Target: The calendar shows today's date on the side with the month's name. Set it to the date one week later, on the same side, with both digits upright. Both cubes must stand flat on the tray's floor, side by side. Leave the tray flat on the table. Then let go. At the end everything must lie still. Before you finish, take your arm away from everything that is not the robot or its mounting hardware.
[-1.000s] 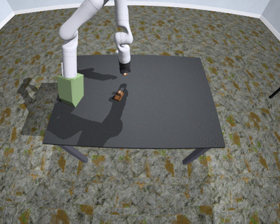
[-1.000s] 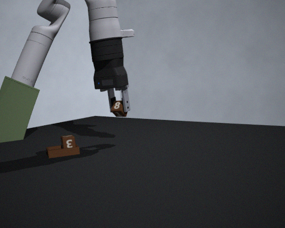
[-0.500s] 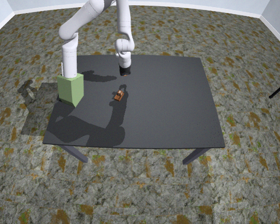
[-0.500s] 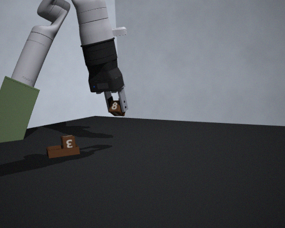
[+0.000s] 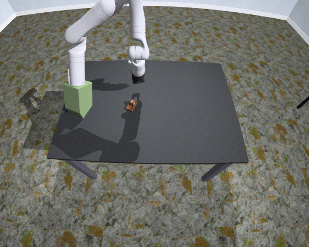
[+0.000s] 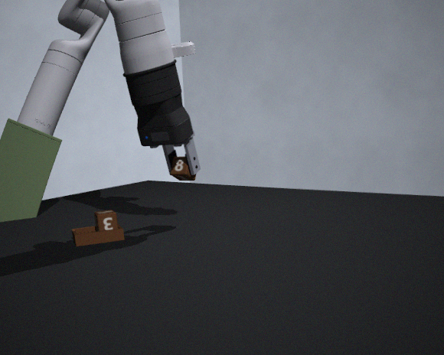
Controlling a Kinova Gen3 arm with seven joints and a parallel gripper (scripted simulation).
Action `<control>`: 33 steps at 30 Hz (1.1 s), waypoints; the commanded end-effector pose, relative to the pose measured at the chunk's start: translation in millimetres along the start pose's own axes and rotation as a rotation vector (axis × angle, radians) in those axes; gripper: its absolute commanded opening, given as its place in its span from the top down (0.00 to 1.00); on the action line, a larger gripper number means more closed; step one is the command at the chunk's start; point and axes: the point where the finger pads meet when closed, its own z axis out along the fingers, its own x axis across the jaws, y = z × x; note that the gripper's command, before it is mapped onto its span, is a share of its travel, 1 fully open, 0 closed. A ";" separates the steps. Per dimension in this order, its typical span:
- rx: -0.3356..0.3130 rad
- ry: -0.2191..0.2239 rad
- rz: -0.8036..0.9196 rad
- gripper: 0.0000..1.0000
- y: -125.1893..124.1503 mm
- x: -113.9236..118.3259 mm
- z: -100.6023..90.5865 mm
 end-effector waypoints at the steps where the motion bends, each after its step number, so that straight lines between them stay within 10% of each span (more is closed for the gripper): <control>1: 0.030 0.002 0.011 0.43 5.8 0.0 1.2; 33: 0.299 0.004 0.010 0.43 8.6 -0.2 1.2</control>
